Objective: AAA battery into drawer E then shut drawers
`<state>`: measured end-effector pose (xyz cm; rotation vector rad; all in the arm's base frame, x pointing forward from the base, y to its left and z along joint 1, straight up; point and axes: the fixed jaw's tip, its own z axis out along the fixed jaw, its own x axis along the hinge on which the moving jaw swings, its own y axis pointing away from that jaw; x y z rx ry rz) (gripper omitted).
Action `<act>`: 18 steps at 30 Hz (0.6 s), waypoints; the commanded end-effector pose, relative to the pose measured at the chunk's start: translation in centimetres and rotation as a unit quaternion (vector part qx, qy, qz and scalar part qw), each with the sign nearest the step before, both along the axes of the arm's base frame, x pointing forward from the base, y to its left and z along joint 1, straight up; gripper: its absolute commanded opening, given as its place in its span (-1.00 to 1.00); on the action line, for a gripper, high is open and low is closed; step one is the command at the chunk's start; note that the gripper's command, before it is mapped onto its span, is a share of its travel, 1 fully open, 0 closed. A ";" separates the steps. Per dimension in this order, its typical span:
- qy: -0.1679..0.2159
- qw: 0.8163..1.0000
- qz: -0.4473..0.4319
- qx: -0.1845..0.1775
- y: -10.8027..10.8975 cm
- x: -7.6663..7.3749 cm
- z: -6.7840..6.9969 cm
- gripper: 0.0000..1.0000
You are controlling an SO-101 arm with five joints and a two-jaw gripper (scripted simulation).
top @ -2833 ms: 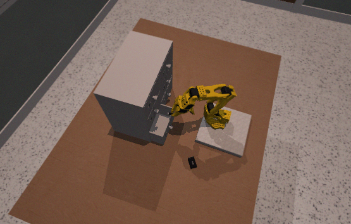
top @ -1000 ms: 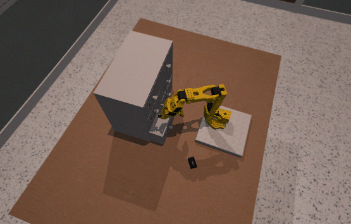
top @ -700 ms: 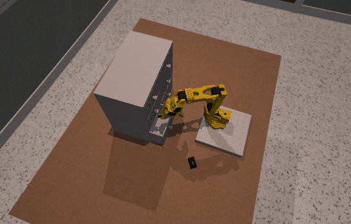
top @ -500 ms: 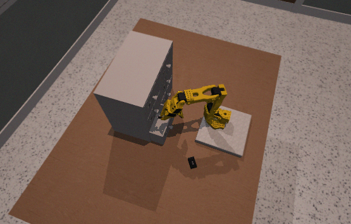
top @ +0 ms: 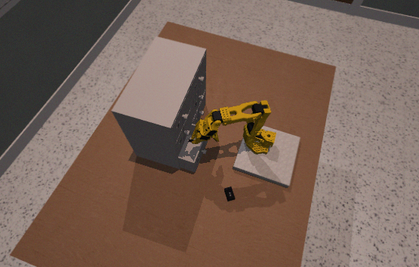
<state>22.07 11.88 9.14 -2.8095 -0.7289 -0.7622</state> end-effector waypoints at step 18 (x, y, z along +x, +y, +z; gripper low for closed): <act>0.003 1.000 0.002 -0.004 -0.2 -0.2 -0.6 -1.00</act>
